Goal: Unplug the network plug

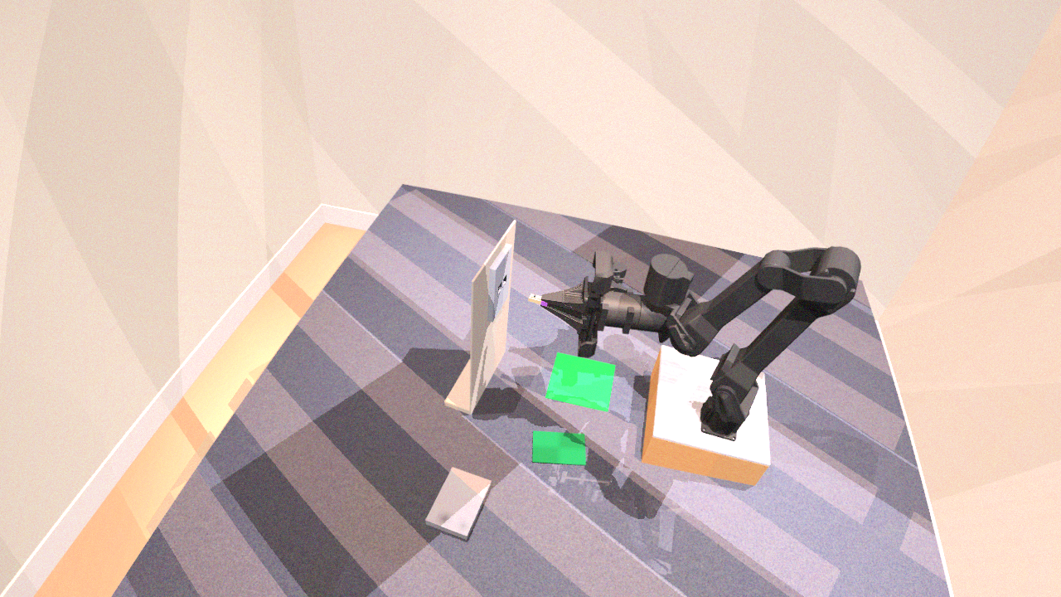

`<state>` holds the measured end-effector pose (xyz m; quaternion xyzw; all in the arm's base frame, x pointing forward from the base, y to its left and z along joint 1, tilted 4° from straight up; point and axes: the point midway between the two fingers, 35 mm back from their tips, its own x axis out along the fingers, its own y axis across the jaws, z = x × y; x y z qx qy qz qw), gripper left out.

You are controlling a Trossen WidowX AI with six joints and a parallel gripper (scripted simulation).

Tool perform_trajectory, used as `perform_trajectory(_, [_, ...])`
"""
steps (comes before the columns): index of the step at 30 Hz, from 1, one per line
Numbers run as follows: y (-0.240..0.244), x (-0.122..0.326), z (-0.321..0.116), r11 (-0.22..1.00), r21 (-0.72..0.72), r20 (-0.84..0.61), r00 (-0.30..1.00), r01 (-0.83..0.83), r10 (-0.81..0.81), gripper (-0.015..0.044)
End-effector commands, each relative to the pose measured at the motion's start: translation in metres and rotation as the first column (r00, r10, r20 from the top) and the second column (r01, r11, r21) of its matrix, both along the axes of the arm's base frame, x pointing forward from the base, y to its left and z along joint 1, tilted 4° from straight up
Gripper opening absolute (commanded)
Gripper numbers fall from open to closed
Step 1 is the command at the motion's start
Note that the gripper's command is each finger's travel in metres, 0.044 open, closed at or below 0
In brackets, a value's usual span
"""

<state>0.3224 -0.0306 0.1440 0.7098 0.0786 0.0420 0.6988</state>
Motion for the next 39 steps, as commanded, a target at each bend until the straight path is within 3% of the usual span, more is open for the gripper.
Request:
perform_trajectory(1, [0.001,-0.002,0.000,1.000,-0.002,0.000,1.000,-0.004,0.004,0.0000])
perform_trajectory(39, [0.006,-0.018,0.061,1.000,-0.002,-0.001,1.000,-0.004,0.004,0.0000])
